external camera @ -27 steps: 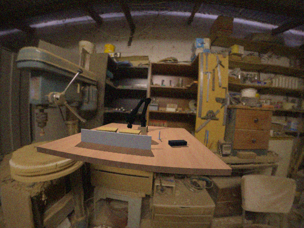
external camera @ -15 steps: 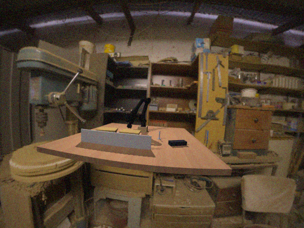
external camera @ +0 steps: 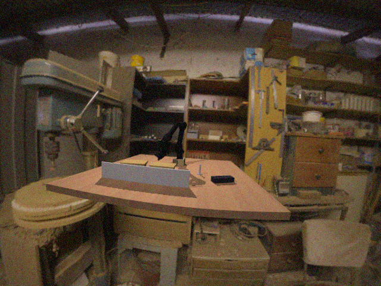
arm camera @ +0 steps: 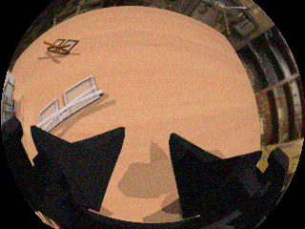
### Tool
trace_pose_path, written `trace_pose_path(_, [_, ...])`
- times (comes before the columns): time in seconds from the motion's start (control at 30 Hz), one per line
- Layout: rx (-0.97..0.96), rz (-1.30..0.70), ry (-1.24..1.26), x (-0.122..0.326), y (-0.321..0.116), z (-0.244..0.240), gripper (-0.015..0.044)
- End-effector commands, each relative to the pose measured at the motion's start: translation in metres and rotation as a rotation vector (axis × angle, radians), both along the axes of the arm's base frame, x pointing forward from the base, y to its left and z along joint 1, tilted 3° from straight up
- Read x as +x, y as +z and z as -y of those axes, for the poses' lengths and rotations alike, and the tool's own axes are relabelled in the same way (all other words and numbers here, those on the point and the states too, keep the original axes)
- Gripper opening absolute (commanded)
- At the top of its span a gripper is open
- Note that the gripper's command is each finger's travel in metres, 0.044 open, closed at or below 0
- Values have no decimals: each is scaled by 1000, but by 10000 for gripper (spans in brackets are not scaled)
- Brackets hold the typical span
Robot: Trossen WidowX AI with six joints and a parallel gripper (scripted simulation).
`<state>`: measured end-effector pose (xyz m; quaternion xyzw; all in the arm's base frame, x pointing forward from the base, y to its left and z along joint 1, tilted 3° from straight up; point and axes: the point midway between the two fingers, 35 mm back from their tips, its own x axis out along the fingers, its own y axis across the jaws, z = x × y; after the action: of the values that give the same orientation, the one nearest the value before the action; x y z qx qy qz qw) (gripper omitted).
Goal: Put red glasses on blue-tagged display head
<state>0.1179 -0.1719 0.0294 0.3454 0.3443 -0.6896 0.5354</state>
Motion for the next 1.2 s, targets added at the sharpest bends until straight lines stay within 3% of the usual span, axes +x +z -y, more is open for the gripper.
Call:
trace_pose_path(0.0, [113, 284, -241, 65, 7, -40, 200])
trace_pose_path(0.73, [386, 491, -820, 143, 29, -161, 200])
trace_pose_path(1.17, [390, 491, -830, 142, 30, -164, 200])
